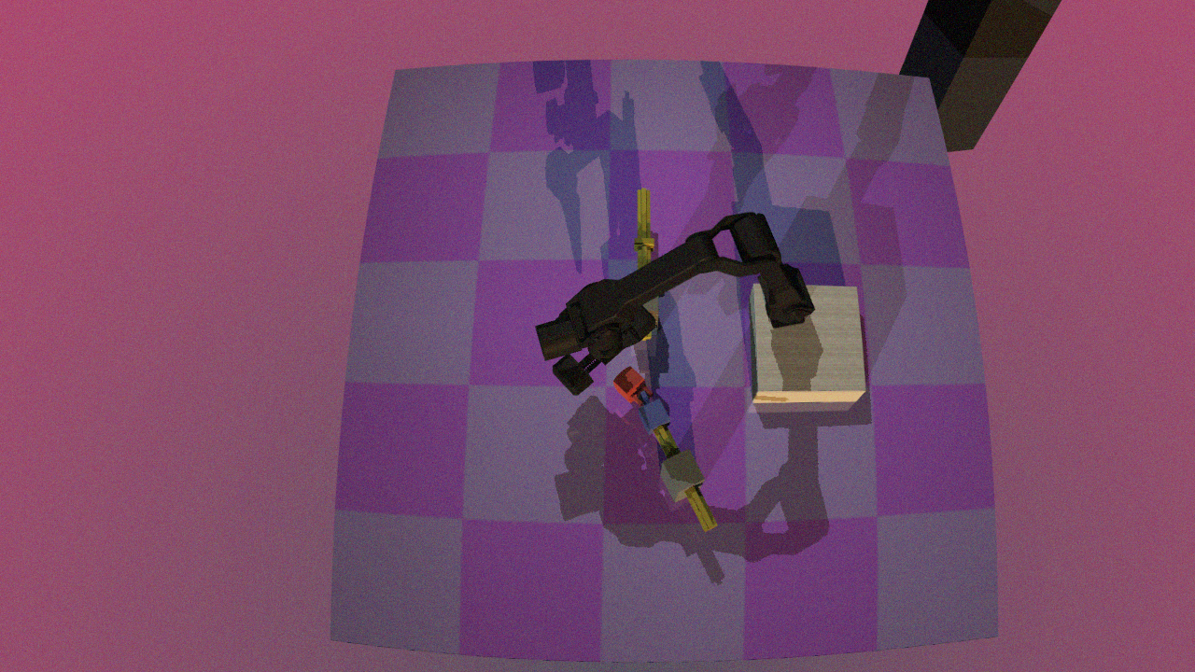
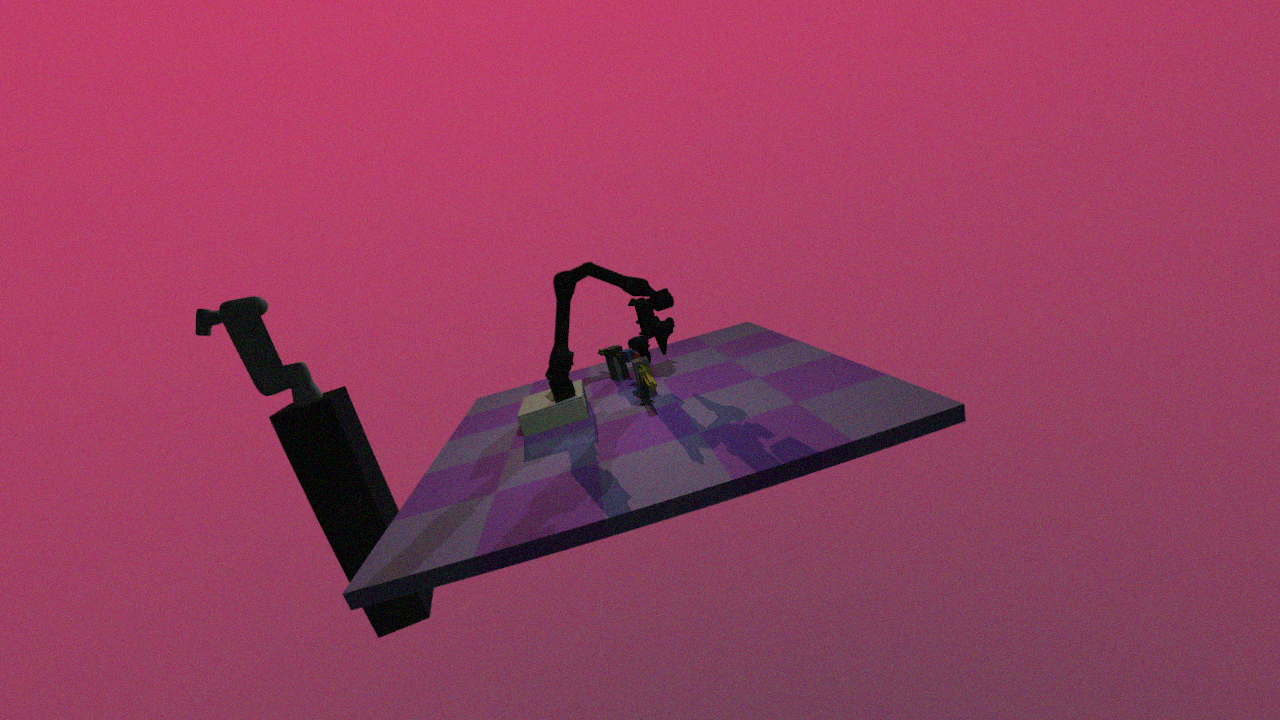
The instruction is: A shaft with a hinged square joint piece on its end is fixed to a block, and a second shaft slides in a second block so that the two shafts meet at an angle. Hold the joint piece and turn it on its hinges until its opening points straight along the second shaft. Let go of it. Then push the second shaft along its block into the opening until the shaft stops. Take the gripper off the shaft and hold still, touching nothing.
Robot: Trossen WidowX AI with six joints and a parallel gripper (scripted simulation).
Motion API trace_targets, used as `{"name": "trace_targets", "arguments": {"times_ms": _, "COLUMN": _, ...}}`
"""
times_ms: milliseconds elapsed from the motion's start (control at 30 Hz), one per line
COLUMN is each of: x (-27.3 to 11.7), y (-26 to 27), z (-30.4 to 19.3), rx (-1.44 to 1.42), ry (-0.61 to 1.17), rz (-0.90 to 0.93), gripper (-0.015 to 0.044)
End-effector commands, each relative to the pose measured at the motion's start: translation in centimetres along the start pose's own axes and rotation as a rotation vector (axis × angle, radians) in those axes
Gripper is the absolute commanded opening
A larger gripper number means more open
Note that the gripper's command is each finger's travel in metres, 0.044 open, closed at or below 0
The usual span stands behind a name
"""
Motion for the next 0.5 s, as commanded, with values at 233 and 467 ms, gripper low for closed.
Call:
{"name": "trace_targets", "arguments": {"times_ms": 233, "x": 0.3, "y": 0.9, "z": -5.7, "rx": -0.003, "ry": 0.009, "rz": 0.003, "gripper": 0.0440}}
{"name": "trace_targets", "arguments": {"times_ms": 467, "x": 0.5, "y": 1.0, "z": -6.0, "rx": -0.003, "ry": 0.009, "rz": 0.003, "gripper": 0.0440}}
Point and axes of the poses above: the point midway between the two fingers, 35 mm back from their tips, its own x axis out along the fingers, its own y axis across the jaws, z = x × y, the point moved 10 cm from there along -x, back along the fingers, and after that the axes turned 10 degrees about -x, right-handed, at the moved point
